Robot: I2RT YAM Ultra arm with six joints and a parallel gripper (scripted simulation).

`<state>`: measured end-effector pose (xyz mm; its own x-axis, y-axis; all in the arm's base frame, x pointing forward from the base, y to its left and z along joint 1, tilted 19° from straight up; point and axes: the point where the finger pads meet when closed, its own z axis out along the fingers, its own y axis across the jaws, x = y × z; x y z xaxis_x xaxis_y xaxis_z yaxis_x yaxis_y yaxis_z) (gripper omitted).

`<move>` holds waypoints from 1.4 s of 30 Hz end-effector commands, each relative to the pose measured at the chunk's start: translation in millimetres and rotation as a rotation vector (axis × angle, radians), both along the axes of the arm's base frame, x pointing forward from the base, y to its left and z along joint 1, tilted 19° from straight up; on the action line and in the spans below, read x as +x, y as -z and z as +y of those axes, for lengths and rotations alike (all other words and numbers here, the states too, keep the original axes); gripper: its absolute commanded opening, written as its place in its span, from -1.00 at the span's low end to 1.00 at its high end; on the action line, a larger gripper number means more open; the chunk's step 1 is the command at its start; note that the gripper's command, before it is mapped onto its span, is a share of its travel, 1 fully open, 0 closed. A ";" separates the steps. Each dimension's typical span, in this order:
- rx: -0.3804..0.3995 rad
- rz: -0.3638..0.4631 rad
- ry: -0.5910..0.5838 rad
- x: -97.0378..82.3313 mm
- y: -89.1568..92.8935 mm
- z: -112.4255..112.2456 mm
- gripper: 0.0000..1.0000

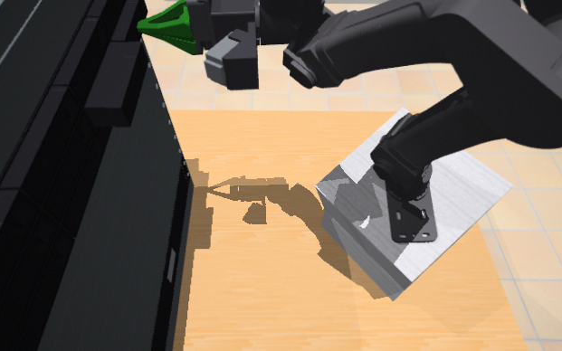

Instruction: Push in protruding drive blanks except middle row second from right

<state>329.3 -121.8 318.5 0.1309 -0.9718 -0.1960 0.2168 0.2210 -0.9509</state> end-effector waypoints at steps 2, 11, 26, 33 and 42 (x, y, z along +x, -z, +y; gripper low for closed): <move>-0.006 -0.029 0.031 3.9 -18.3 -6.4 -1.00; -0.006 -0.029 0.031 3.9 -18.3 -6.5 -1.00; 0.004 -0.017 0.030 9.0 -15.4 -9.4 -1.00; -0.002 -0.024 0.035 7.2 -19.0 -10.3 -1.00; -0.002 -0.024 0.035 7.2 -19.0 -10.3 -1.00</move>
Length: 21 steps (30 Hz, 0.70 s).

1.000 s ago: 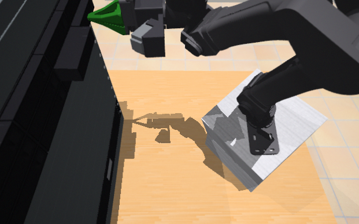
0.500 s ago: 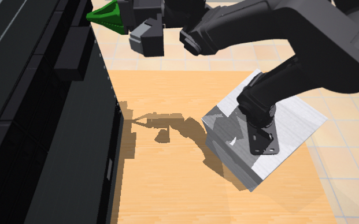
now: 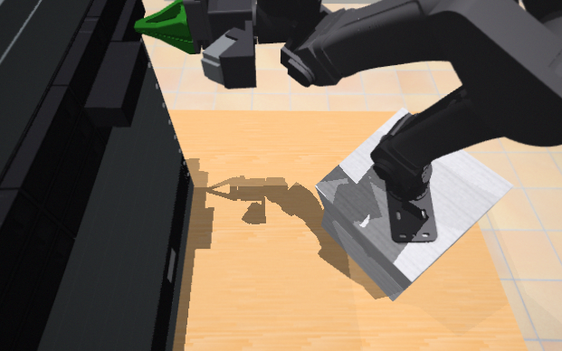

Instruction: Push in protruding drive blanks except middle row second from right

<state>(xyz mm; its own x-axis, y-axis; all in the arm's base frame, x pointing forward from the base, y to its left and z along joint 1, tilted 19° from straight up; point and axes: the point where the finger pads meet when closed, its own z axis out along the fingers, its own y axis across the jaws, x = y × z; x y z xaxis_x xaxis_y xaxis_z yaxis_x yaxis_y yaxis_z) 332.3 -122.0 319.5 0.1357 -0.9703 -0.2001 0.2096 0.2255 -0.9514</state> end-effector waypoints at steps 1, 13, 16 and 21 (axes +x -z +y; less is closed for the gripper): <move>-0.005 -0.030 0.042 4.1 -18.0 -10.1 -1.00; 0.000 -0.023 0.036 8.4 -16.9 -10.4 -1.00; 0.000 -0.023 0.044 7.7 -17.8 -13.2 -1.00; -0.010 -0.036 0.044 4.9 -23.1 -11.1 -1.00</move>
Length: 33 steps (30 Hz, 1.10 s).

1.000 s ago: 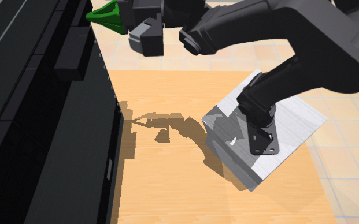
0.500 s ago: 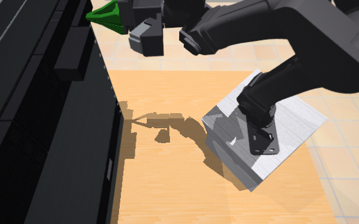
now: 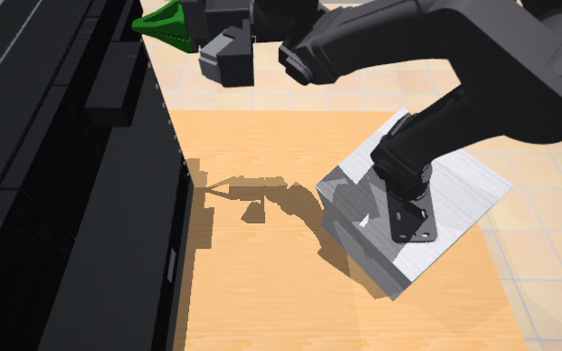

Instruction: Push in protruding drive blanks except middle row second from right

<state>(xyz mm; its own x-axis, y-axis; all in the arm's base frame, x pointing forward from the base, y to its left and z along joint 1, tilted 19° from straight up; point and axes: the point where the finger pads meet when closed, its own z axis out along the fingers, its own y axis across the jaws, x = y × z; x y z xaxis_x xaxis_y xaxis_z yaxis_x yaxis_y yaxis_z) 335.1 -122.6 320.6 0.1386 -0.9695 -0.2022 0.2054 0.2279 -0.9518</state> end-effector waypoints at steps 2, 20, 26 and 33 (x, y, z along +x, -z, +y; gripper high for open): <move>-0.012 -0.040 0.048 2.2 -22.1 -10.5 -1.00; -0.008 -0.034 0.044 4.5 -20.2 -10.3 -1.00; -0.001 -0.026 0.040 8.7 -18.7 -10.6 -1.00; -0.005 -0.032 0.043 7.0 -21.1 -10.7 -1.00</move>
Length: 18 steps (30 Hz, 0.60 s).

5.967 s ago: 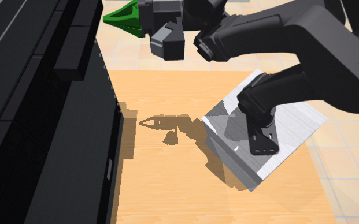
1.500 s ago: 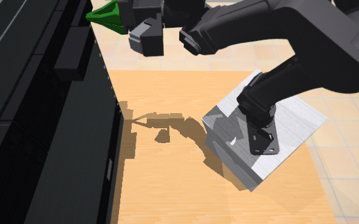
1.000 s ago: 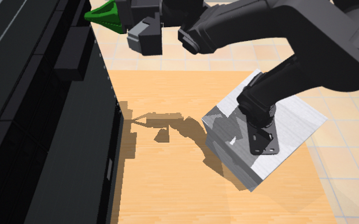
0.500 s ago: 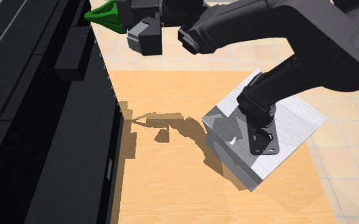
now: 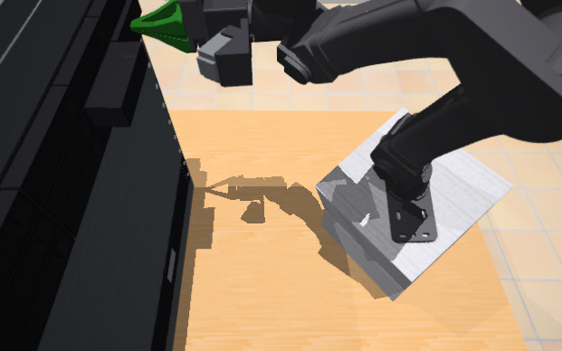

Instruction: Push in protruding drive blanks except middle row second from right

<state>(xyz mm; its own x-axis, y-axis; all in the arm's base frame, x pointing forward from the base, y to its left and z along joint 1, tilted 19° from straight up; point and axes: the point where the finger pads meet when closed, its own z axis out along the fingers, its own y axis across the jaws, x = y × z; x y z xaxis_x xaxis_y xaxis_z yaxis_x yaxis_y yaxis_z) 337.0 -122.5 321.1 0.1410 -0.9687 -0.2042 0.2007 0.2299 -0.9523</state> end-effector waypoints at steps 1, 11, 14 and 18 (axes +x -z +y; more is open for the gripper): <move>-0.007 -0.036 0.047 5.0 -20.5 -10.8 -1.00; -0.007 -0.036 0.047 5.0 -20.5 -10.8 -1.00; -0.007 -0.036 0.047 5.0 -20.5 -10.8 -1.00; -0.003 -0.030 0.043 7.3 -18.6 -10.7 -1.00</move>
<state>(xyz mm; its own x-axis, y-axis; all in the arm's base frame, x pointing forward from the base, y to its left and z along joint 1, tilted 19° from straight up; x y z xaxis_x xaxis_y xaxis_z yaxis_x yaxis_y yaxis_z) 337.0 -122.5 321.1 0.1409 -0.9688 -0.2039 0.2007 0.2296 -0.9524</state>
